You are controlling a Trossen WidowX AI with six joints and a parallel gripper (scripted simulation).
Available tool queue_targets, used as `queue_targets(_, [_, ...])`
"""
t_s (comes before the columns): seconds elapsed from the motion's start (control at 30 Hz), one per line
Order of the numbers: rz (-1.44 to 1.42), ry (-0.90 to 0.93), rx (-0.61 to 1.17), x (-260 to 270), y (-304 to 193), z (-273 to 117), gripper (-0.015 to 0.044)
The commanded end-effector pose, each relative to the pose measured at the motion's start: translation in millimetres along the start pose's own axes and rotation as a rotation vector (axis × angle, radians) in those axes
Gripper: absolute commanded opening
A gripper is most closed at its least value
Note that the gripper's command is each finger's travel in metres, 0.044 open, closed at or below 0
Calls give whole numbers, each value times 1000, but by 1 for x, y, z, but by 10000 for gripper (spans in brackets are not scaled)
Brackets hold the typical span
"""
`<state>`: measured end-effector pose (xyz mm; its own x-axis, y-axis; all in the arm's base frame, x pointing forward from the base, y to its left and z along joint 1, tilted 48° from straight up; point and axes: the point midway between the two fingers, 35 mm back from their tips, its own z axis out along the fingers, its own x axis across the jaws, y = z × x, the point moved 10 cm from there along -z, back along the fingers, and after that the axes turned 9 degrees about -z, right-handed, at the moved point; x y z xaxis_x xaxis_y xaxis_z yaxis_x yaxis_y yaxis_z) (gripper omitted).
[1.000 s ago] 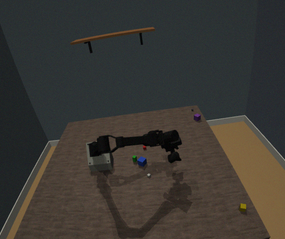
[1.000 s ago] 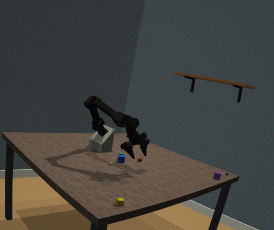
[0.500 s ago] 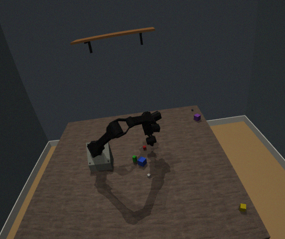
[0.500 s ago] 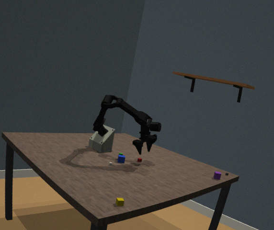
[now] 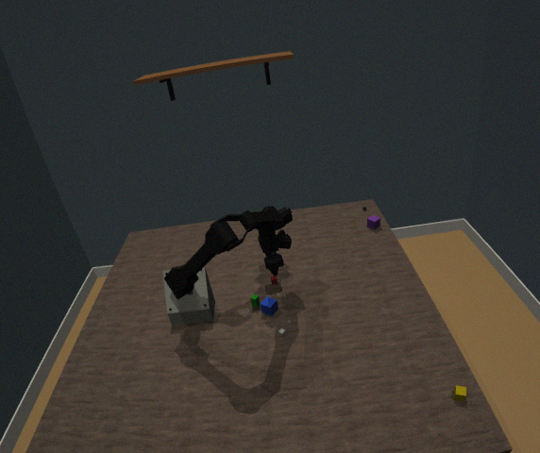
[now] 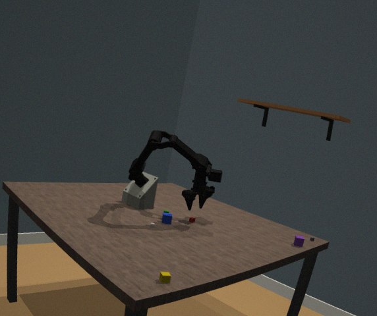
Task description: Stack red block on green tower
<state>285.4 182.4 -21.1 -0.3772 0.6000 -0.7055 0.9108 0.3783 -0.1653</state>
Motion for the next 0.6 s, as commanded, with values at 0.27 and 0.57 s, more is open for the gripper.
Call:
queue_targets(0.27, [-10, -9, 20, 1, -3, 33, 440])
queue_targets(0.57, [-10, -9, 20, 1, -3, 47, 440])
